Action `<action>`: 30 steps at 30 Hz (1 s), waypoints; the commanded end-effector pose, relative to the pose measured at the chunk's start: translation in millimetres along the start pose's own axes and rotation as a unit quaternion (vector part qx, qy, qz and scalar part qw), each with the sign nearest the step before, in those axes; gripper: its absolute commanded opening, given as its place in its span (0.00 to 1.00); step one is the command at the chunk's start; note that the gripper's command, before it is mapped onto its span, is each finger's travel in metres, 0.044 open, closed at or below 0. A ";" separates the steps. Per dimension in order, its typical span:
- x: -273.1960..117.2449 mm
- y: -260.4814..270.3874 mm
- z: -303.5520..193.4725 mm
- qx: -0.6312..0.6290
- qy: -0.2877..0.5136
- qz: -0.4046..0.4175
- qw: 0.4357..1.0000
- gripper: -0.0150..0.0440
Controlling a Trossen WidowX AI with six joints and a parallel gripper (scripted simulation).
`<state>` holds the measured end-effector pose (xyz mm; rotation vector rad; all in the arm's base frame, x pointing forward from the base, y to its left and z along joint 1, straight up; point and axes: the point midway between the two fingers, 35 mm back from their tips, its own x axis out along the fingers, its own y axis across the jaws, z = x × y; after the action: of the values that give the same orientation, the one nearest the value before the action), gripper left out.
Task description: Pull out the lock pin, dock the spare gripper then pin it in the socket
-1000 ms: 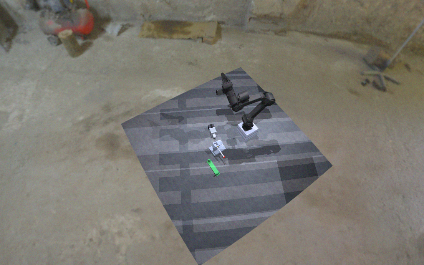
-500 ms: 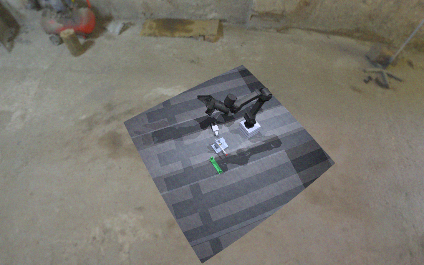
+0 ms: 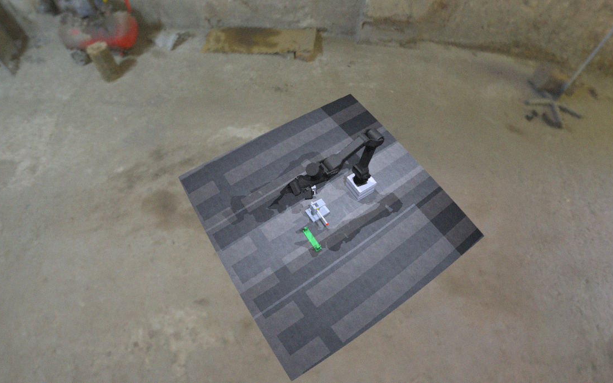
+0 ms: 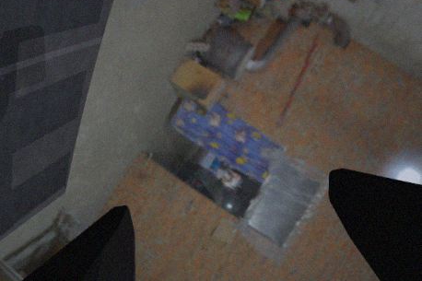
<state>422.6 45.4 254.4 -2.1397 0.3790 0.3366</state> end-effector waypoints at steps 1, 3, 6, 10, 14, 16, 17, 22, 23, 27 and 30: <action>-4.1 32.4 76.0 0.048 -0.146 0.122 0.981 0.76; -11.8 46.4 98.0 0.061 -0.184 0.173 0.966 0.76; -29.0 67.8 127.0 0.080 -0.229 0.256 0.936 0.76; -61.1 94.5 156.3 0.101 -0.266 0.375 0.882 0.76; -93.3 112.9 171.9 0.114 -0.273 0.476 0.828 0.76; -94.9 113.7 172.4 0.114 -0.273 0.481 0.825 0.76; -94.9 113.7 172.4 0.114 -0.273 0.481 0.825 0.76; -94.9 113.7 172.4 0.114 -0.273 0.481 0.825 0.76; -94.9 113.7 172.4 0.114 -0.273 0.481 0.825 0.76; -87.7 129.7 184.4 0.114 -0.273 0.481 0.825 0.76; -79.3 154.3 200.8 0.114 -0.273 0.481 0.825 0.76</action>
<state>278.7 142.2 88.4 -1.3811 1.0456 1.3422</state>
